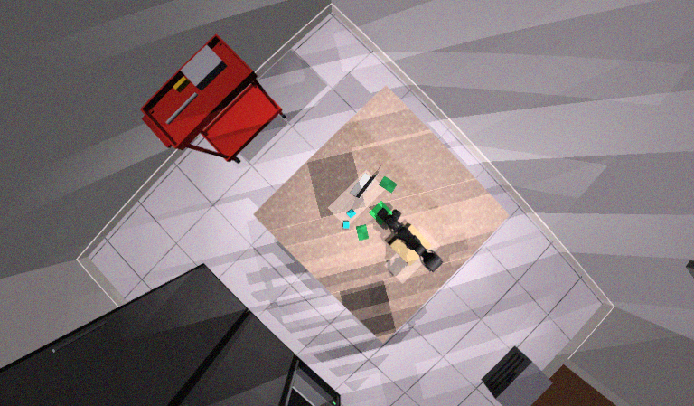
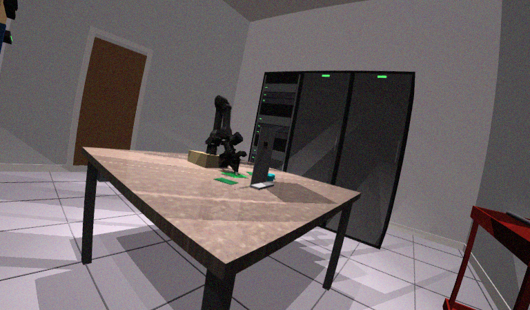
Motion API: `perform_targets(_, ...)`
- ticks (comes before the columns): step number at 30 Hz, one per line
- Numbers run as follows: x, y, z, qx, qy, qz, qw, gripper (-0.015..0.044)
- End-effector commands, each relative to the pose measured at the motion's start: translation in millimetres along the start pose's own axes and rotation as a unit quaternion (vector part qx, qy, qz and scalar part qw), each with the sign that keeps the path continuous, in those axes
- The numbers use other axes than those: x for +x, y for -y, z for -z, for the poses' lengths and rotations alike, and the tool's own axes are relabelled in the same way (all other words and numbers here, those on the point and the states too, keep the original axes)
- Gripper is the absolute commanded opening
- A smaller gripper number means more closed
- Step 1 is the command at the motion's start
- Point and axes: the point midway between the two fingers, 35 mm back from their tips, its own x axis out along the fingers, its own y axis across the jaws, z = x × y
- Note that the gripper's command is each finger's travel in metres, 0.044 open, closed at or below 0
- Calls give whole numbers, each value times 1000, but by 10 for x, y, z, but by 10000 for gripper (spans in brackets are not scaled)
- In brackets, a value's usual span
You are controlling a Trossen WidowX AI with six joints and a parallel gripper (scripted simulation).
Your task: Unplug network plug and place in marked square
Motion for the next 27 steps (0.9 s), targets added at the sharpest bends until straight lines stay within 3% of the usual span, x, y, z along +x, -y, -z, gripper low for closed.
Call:
perform_targets(1,-2,0,0,0,0,0,1000,0)
perform_targets(3,-2,0,0,0,0,0,1000,0)
perform_targets(9,-2,0,0,0,0,0,1000,156)
perform_targets(27,-61,-4,-5,0,0,1,1000,156)
